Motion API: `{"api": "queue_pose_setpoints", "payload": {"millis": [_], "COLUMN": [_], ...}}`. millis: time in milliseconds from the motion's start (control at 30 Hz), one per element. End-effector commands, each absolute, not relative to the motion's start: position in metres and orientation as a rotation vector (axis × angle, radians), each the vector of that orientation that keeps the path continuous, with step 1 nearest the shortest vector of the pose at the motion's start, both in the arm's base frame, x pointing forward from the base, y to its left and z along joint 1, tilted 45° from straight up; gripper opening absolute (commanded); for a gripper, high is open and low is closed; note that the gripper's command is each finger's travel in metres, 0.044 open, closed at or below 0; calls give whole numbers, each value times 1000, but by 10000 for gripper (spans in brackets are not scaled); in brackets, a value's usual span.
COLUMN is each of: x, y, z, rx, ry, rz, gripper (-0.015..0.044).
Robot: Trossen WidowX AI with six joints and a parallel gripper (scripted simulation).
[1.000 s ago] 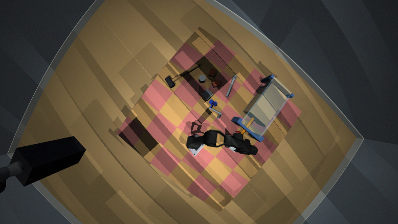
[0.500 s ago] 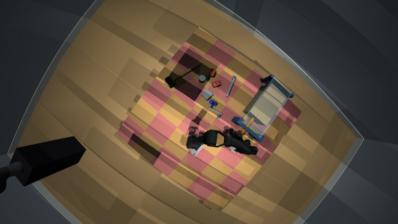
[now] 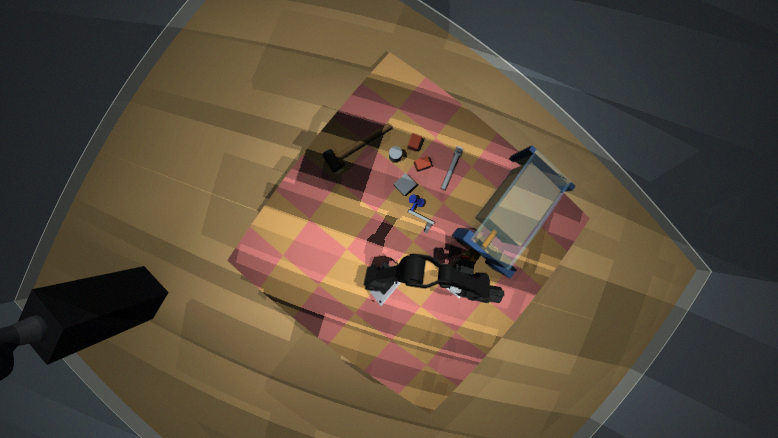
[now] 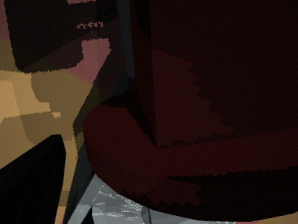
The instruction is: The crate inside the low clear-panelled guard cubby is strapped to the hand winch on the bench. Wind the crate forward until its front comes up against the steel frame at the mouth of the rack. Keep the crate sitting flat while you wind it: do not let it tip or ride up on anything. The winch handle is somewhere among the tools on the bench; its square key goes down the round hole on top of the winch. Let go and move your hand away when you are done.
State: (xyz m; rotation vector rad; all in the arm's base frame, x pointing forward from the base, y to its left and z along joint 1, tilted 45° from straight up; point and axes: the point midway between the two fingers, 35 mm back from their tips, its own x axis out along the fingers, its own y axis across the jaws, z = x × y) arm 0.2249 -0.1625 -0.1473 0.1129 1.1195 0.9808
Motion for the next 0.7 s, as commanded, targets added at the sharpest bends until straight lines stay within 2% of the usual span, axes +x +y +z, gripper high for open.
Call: {"api": "queue_pose_setpoints", "payload": {"millis": [0,300,500,667], "x": [226,226,227,232], "y": [-172,-247,-253,-248], "z": [-141,-61,-55,-59], "rx": [106,84,76,251], "ry": [1129,1195,1194,1301], "rz": [983,1013,994,863], "gripper": [440,440,440,309]}}
